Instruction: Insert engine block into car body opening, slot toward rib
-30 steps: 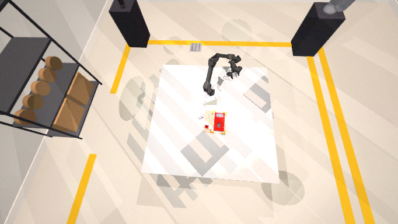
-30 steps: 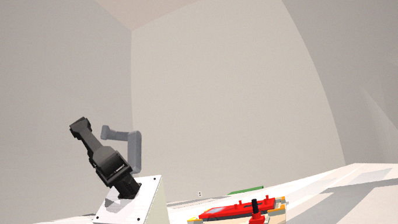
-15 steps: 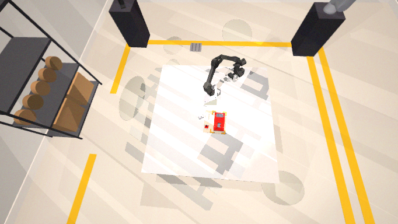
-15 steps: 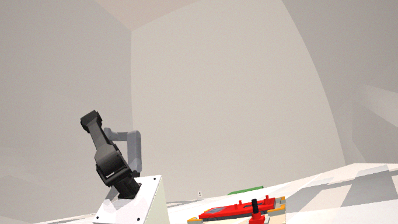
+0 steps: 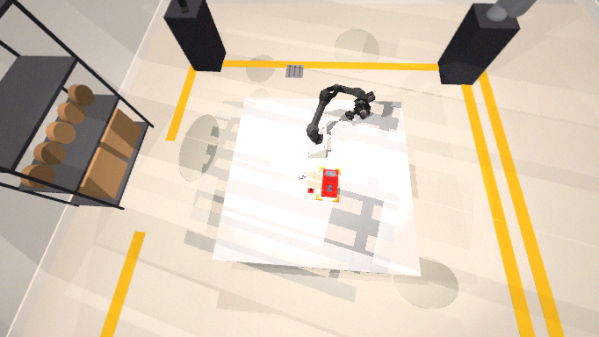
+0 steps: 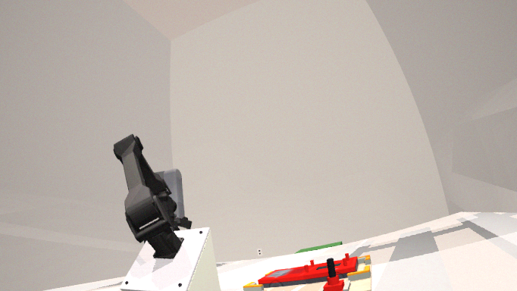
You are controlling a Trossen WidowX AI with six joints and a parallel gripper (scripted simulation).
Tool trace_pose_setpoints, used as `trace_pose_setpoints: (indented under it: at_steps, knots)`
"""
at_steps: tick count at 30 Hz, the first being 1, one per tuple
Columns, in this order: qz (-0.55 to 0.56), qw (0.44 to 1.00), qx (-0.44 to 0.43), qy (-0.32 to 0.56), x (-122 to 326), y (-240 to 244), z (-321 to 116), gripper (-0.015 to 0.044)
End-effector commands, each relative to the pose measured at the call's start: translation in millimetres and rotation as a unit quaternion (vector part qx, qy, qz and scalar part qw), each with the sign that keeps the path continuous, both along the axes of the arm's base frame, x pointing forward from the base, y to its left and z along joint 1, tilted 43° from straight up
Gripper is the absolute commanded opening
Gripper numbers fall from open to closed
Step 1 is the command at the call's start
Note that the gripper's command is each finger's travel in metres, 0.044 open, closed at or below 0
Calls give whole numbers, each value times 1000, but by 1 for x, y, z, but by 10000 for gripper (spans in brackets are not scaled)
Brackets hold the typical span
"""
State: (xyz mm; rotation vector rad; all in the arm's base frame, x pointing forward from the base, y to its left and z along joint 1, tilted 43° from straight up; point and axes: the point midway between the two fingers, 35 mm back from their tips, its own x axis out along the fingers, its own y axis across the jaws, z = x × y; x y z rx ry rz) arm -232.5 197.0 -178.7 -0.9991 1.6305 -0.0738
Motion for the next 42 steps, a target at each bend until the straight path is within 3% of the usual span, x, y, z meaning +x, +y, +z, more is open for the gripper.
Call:
trace_pose_setpoints:
  at_steps: [1, 11, 21, 32, 42]
  knots:
    - [-11, 999, 40, 25, 47, 48, 20, 440]
    - [1, 992, 120, 43, 179, 104, 64, 440]
    - [18, 986, 164, 16, 319, 91, 108, 440]
    - [10, 988, 153, -31, 443, -3, 157, 440]
    - [12, 994, 85, -62, 501, -136, 206, 440]
